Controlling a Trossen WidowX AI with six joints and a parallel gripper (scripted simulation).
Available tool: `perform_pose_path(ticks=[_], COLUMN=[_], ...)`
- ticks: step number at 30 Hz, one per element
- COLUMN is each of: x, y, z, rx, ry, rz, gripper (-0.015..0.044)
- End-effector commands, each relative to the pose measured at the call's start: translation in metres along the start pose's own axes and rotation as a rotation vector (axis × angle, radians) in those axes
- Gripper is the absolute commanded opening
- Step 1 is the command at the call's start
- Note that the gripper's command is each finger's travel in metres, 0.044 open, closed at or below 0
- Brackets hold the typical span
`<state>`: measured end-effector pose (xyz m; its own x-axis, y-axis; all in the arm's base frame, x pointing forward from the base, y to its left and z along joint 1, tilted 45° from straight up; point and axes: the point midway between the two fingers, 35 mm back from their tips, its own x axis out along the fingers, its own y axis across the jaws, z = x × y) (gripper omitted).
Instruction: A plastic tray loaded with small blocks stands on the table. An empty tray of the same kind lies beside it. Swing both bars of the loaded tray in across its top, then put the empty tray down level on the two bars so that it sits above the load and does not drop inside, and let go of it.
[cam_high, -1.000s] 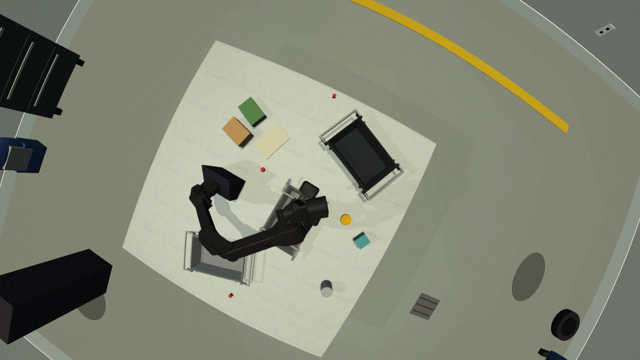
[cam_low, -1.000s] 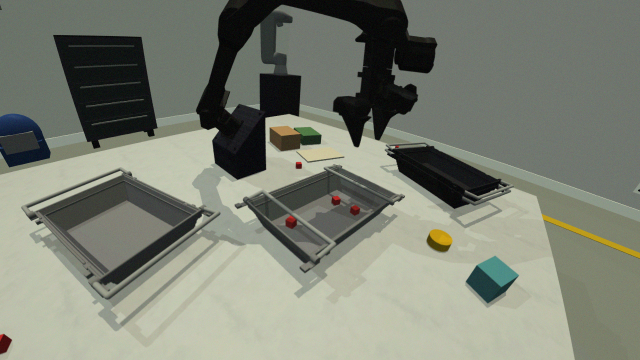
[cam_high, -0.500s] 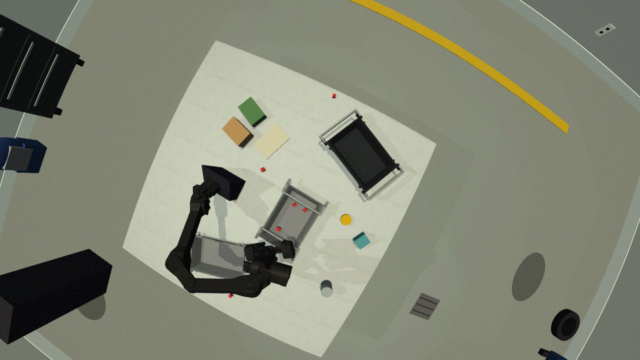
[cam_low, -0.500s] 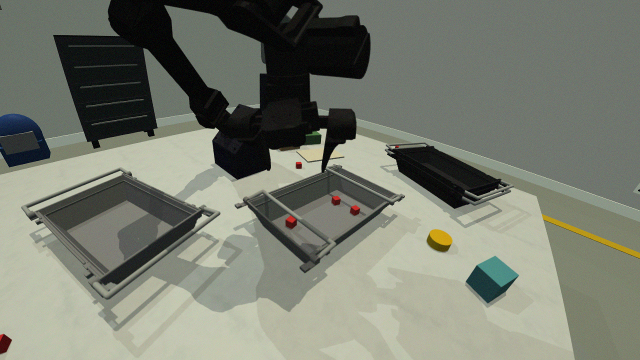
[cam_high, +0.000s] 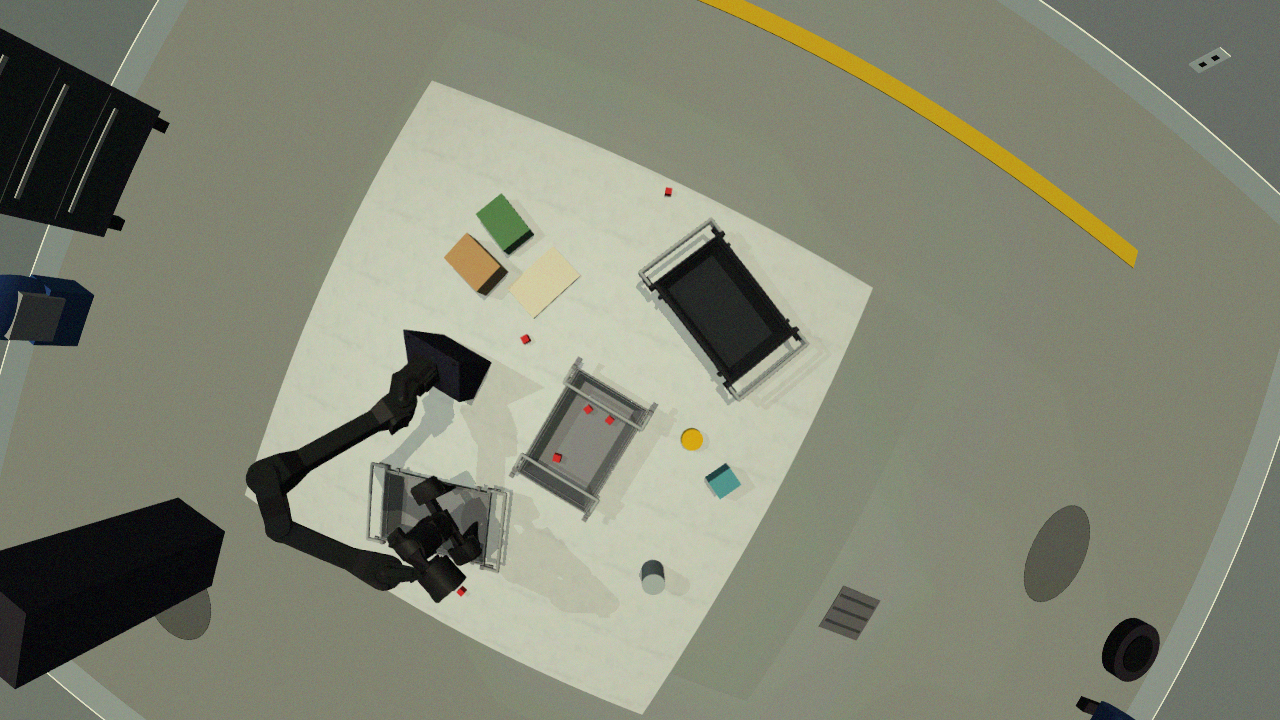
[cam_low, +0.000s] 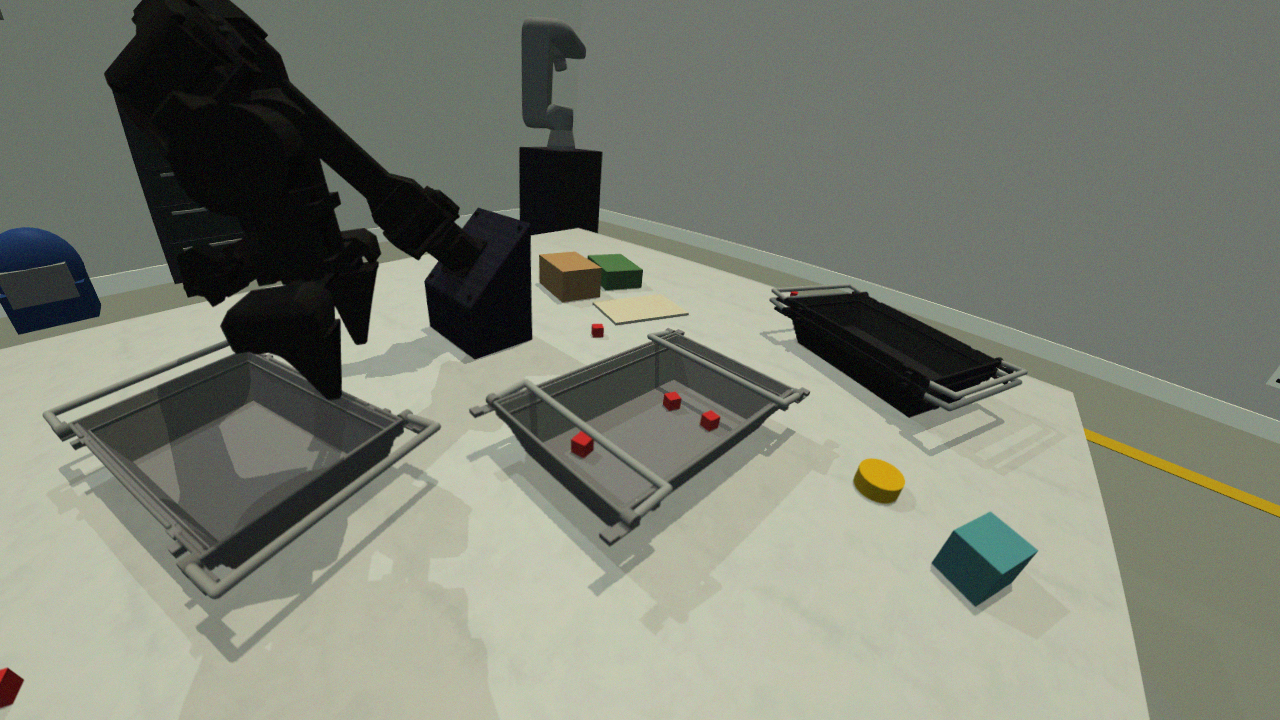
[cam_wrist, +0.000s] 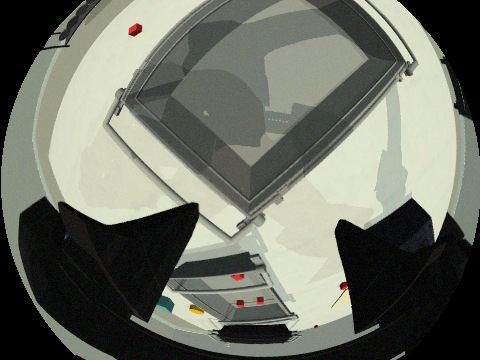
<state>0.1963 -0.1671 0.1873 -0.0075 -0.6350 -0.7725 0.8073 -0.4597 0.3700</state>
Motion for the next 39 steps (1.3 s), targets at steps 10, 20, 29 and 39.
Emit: perform_pose_path(ticks=[10,20,29,39], x=[0.008,0.019,0.048,0.079], y=[-0.075,-0.073,-0.07,-0.071], z=[0.067,0.067,0.068,0.073], rx=[0.672,0.673,0.675,0.674], ry=[-0.099,-0.097,-0.095,-0.097], rz=[0.07,0.066,0.06,0.063], gripper=[0.044,0.044,0.044,0.044])
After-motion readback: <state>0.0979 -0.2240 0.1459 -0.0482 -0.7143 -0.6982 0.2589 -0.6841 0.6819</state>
